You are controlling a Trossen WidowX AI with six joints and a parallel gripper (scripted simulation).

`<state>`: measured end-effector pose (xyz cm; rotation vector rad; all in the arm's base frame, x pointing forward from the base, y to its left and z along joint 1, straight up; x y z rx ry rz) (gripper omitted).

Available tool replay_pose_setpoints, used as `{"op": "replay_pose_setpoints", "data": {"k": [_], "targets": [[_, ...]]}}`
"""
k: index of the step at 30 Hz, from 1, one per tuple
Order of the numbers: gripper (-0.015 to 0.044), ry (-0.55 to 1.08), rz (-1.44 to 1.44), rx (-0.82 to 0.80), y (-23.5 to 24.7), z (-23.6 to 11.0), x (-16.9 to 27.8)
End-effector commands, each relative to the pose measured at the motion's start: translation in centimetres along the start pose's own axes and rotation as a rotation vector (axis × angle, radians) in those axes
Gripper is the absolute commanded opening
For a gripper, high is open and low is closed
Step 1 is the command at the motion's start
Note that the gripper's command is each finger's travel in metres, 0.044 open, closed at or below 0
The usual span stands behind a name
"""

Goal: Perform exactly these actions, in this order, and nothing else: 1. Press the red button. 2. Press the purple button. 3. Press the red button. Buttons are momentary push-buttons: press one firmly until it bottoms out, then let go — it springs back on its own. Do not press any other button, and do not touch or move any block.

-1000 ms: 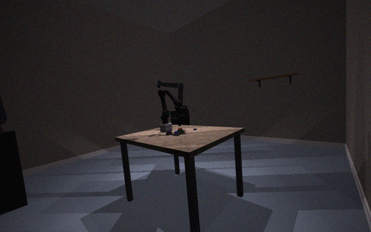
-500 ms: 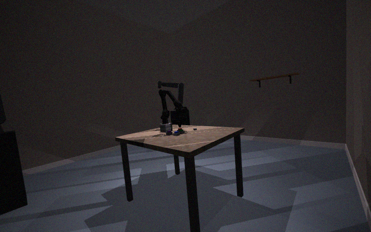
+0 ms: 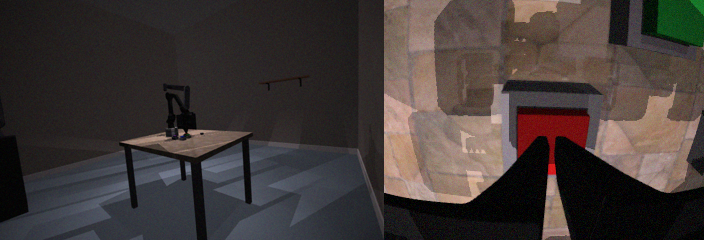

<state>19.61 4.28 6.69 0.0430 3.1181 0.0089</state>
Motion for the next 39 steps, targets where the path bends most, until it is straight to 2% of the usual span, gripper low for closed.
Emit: {"op": "replay_pose_setpoints", "data": {"k": [1, 16, 20, 25, 30, 36, 39], "targets": [[0.0020, 0.002, 0.004, 0.004, 0.0, 0.2, 0.1], [0.0020, 0.001, 0.000, 0.000, 0.0, -0.1, 0.0], [0.0020, 0.002, 0.004, 0.004, 0.0, -2.9, 0.0], [0.0020, 0.002, 0.004, 0.004, 0.0, -3.3, 0.0], [0.0020, 0.001, 0.004, 0.004, 0.0, -9.0, 0.0], [0.0020, 0.001, 0.004, 0.004, -0.1, -9.3, 0.0], [0.0020, 0.001, 0.004, 0.006, -2.2, -9.3, -0.6]]}}
Point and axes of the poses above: the point midway between the two fingers, 35 mm back from their tips, its own z axis out along the fingers, its own y axis across the jaws, x = y × z, the point moved 9 cm from there along -z, back along the fingers, and after that the axes turned 2 degrees about z, right-handed, at the moved point
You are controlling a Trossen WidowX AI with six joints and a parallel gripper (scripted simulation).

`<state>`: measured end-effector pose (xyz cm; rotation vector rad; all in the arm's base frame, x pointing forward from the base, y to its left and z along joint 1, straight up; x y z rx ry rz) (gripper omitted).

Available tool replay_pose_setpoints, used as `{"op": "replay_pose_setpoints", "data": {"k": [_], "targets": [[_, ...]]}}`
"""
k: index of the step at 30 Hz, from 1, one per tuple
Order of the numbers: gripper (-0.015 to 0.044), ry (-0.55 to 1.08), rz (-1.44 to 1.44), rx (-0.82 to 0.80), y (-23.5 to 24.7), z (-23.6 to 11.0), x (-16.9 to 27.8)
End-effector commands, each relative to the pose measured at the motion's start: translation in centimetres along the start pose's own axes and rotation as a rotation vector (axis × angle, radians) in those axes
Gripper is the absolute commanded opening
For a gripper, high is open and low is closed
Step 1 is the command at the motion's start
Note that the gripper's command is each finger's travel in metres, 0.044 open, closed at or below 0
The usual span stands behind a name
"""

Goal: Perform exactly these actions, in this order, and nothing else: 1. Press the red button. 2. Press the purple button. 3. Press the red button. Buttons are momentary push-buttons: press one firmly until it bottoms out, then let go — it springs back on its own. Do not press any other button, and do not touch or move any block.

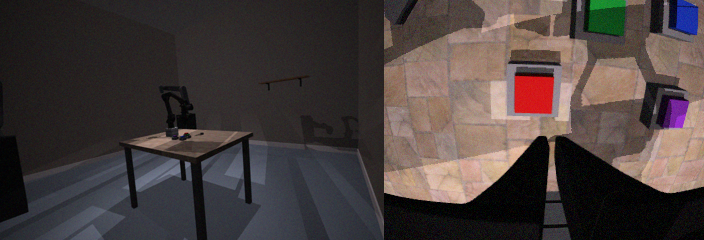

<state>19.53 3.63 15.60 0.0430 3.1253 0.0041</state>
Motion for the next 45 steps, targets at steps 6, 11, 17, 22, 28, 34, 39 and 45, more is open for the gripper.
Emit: {"op": "replay_pose_setpoints", "data": {"k": [6, 11, 17, 22, 28, 34, 39, 45], "targets": [[0.0020, -0.006, 0.005, 0.008, -7.5, -0.4, -0.9], [0.0020, -0.005, 0.004, 0.012, -12.4, -0.5, 0.0], [0.0020, -0.005, 0.004, 0.015, -14.7, -0.5, 0.9], [0.0020, -0.005, 0.004, 0.015, -14.8, 3.5, 0.7], [0.0020, -0.004, 0.004, 0.014, -14.8, 5.7, 0.9], [0.0020, -0.004, 0.004, 0.014, -14.8, 6.5, 0.8], [0.0020, -0.004, 0.004, 0.014, -14.8, 7.3, 0.8], [0.0020, -0.004, 0.004, 0.014, -14.8, 8.3, 0.9]]}}
Point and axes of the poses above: the point midway between the two fingers, 35 mm back from their tips, its own z axis out along the fingers, its own y axis across the jaws, x = y × z, the point moved 9 cm from there along -z, back along the fingers, and after that the axes turned 2 degrees about z, right-handed, at the moved point
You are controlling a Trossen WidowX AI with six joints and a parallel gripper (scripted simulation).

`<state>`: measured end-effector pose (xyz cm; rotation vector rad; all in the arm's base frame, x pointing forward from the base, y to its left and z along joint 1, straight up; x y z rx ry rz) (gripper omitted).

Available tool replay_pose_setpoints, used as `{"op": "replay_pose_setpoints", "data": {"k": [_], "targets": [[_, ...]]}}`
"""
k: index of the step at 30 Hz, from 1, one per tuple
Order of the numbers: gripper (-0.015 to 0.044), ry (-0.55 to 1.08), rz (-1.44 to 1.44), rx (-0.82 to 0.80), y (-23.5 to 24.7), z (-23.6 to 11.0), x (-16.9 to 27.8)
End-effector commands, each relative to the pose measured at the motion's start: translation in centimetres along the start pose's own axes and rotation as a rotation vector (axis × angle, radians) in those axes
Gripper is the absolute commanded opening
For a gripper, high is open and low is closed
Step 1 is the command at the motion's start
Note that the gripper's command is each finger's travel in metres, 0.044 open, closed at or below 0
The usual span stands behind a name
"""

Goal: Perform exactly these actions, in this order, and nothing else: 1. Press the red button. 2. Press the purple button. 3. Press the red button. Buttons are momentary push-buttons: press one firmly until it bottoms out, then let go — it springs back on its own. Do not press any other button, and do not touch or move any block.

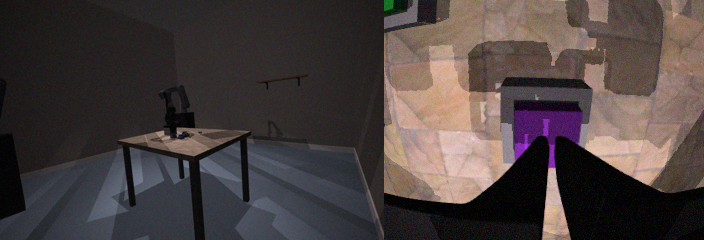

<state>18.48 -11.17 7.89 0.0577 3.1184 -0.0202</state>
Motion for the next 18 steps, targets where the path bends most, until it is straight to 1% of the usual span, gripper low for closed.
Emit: {"op": "replay_pose_setpoints", "data": {"k": [1, 5, 18], "targets": [[0.0020, 0.003, -0.005, -0.001, 0.05, 0.78, 0.09], [0.0020, 0.003, -0.005, -0.001, 0.07, 1.31, 0.13], [0.0020, 0.003, -0.005, -0.001, 0.07, 1.34, 0.13]]}}
Point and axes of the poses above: the point midway between the two fingers, 35 mm back from their tips, its own z axis out along the fingers, its own y axis across the jaws, x = y × z, the point moved 9 cm from there along -z, back along the fingers, and after that the axes turned 2 degrees about z, right-handed, at the moved point
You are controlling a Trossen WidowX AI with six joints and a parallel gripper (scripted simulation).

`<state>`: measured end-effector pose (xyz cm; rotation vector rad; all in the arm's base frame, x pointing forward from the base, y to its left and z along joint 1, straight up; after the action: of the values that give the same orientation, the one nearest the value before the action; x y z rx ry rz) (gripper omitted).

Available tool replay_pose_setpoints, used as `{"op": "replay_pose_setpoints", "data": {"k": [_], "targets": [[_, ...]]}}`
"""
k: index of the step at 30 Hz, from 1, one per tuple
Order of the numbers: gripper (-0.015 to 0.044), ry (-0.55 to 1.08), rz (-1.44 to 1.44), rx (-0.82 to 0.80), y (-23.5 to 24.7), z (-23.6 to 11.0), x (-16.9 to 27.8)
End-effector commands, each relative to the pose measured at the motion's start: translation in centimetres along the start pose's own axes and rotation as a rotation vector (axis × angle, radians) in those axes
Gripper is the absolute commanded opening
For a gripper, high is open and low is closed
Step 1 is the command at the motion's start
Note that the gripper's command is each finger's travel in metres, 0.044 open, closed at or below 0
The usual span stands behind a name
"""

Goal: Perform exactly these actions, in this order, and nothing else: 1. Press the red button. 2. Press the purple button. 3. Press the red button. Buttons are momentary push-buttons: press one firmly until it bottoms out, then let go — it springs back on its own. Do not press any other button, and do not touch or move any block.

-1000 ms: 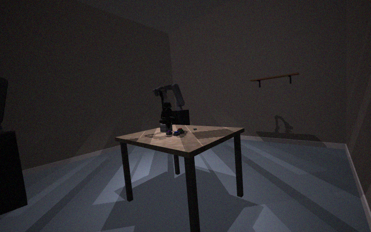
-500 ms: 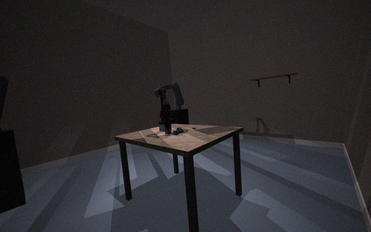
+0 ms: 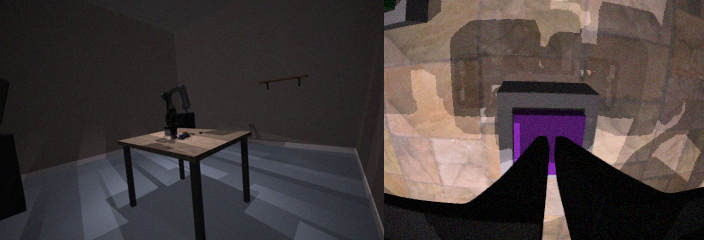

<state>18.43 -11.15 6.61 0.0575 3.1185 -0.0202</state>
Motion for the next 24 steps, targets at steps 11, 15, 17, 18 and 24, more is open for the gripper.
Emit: {"op": "replay_pose_setpoints", "data": {"k": [11, 15, 17, 18, 24], "targets": [[0.0020, 0.002, -0.004, -0.001, 0.0, -3.0, 0.0], [0.0020, 0.002, -0.005, -0.001, 0.0, -3.2, 0.0], [0.0020, 0.002, -0.005, -0.001, -0.1, -4.2, -0.1], [0.0020, 0.002, -0.005, -0.001, -0.1, -5.5, -0.2], [0.0020, 0.002, -0.005, -0.001, 0.0, -9.4, 0.0]]}}
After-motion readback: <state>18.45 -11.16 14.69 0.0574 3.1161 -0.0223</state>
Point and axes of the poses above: the point midway between the two fingers, 35 mm back from their tips, its own z axis out along the fingers, its own y axis across the jaws, x = y × z, the point moved 9 cm from there along -z, back along the fingers, and after that the axes turned 2 degrees about z, right-handed, at the moved point
